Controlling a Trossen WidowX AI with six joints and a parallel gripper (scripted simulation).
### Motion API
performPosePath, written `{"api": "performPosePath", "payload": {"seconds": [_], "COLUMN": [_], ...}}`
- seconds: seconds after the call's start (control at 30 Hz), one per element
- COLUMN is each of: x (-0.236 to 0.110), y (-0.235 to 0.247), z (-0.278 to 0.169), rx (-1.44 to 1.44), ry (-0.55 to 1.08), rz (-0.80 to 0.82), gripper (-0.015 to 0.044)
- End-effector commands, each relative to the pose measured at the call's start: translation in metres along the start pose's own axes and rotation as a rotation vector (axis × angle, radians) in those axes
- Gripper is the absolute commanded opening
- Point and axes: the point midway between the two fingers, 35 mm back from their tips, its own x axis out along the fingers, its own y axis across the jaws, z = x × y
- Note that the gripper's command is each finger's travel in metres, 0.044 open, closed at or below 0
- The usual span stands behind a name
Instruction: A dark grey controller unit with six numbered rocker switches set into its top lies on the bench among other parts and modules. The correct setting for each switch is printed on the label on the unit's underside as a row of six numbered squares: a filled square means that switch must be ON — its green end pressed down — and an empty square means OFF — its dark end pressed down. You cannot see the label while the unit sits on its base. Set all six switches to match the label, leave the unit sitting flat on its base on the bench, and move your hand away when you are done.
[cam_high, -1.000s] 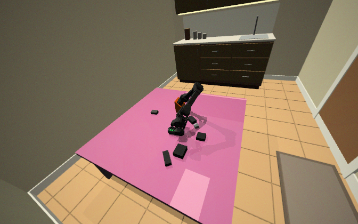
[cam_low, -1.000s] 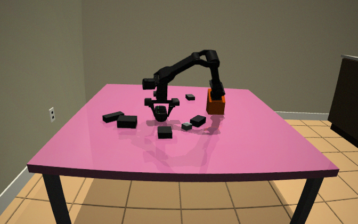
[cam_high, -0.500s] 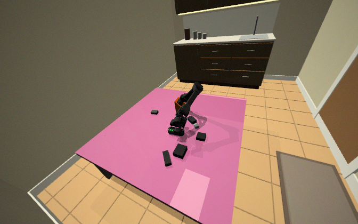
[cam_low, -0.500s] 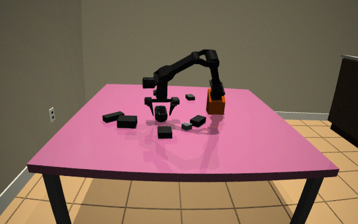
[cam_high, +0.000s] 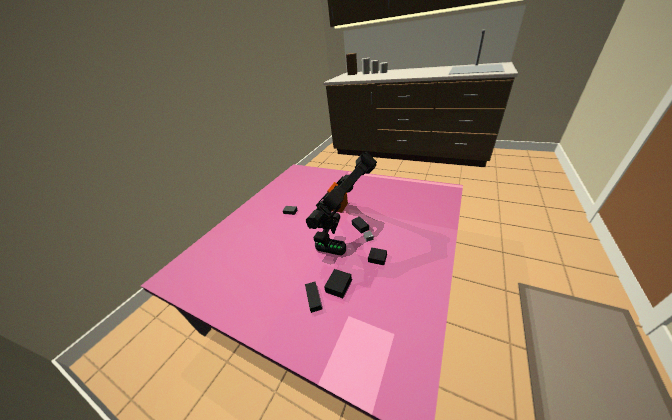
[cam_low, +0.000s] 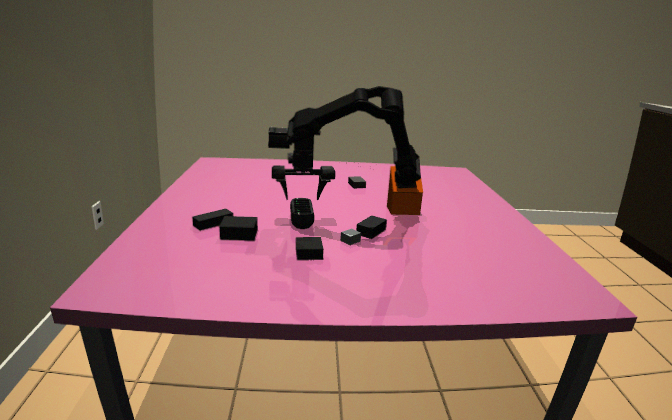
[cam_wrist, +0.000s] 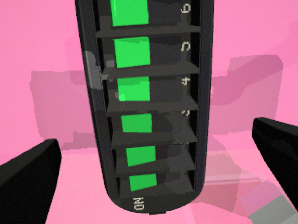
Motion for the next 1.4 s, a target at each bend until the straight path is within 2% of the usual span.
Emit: {"api": "performPosePath", "payload": {"seconds": [0.0,0.23,0.43,0.63,1.2,1.37], "x": [-0.001,-0.003,-0.050,-0.051,-0.051,-0.051], "y": [0.000,0.000,0.000,0.000,0.000,0.000], "z": [0.001,0.001,0.001,0.001,0.001,0.001], "rx": [-0.001,-0.001,0.001,0.001,0.001,0.001], "ry": [0.003,0.003,-0.002,-0.002,-0.002,-0.002], "rz": [0.000,0.001,0.001,0.001,0.001,0.001], "gripper": [0.0440,0.0440,0.0440,0.0440,0.0000,0.0000]}}
